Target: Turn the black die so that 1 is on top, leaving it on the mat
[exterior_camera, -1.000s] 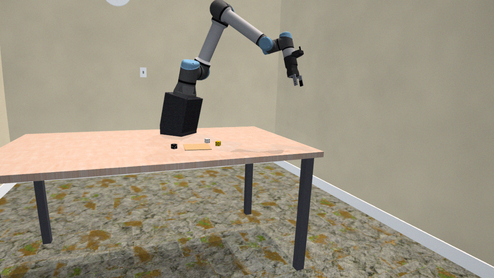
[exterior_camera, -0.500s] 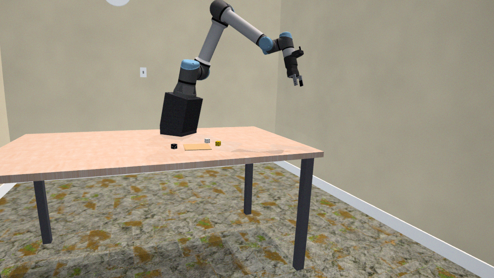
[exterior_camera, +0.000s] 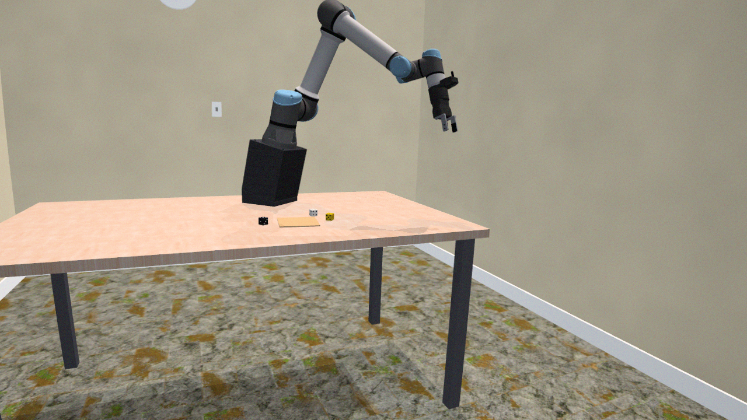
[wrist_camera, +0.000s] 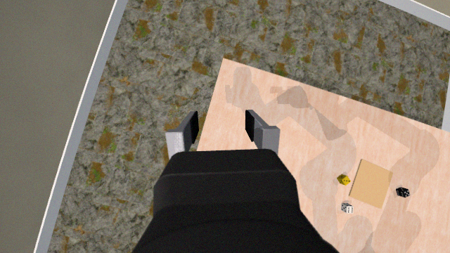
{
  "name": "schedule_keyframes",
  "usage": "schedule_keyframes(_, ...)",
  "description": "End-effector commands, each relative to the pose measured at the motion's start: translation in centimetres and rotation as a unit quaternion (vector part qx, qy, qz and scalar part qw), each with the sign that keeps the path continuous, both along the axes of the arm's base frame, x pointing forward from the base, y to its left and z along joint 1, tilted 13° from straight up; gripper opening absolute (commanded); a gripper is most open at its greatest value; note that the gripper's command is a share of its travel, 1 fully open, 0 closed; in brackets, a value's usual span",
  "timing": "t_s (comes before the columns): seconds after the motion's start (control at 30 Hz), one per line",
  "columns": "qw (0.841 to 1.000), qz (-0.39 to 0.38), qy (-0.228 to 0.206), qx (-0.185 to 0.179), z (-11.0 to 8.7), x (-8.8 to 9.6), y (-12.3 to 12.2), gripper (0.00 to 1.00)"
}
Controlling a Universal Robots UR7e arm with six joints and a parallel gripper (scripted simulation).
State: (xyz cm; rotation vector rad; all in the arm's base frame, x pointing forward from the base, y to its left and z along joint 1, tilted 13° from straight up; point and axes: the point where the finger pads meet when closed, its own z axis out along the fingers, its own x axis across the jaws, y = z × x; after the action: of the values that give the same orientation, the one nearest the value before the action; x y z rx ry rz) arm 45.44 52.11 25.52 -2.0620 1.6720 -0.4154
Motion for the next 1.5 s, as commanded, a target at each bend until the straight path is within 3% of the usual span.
schedule_keyframes(0.0,1.0,-0.01,0.003,0.003,-0.3,0.6,-0.7,1.0)
schedule_keyframes(0.27,0.996,-0.078,0.025,0.019,-2.7,3.9,-5.2,1.0)
schedule_keyframes(0.5,0.982,-0.173,0.055,0.043,-6.0,7.7,-11.9,1.0)
schedule_keyframes(0.57,0.982,-0.173,0.055,0.043,-6.0,7.7,-11.9,1.0)
schedule_keyframes(0.67,0.971,-0.223,0.069,0.056,-7.6,9.3,-15.6,1.0)
schedule_keyframes(0.87,0.934,-0.333,0.099,0.087,-11.2,11.7,-23.8,1.0)
schedule_keyframes(0.9,0.933,-0.336,0.099,0.088,-11.3,11.7,-24.0,1.0)
schedule_keyframes(1.03,0.897,-0.412,0.118,0.112,-13.8,12.5,-29.9,1.0)
schedule_keyframes(1.13,0.895,-0.416,0.119,0.113,-13.9,12.5,-30.2,1.0)
schedule_keyframes(1.27,0.847,-0.496,0.136,0.139,-16.5,12.6,-36.4,1.0)
schedule_keyframes(1.3,0.846,-0.497,0.136,0.139,-16.5,12.6,-36.5,1.0)
schedule_keyframes(1.4,0.806,-0.552,0.147,0.158,-18.3,12.1,-40.8,1.0)
schedule_keyframes(1.43,0.802,-0.556,0.148,0.159,-18.4,12.1,-41.1,1.0)
schedule_keyframes(1.47,0.787,-0.575,0.152,0.166,-19.0,11.8,-42.6,1.0)
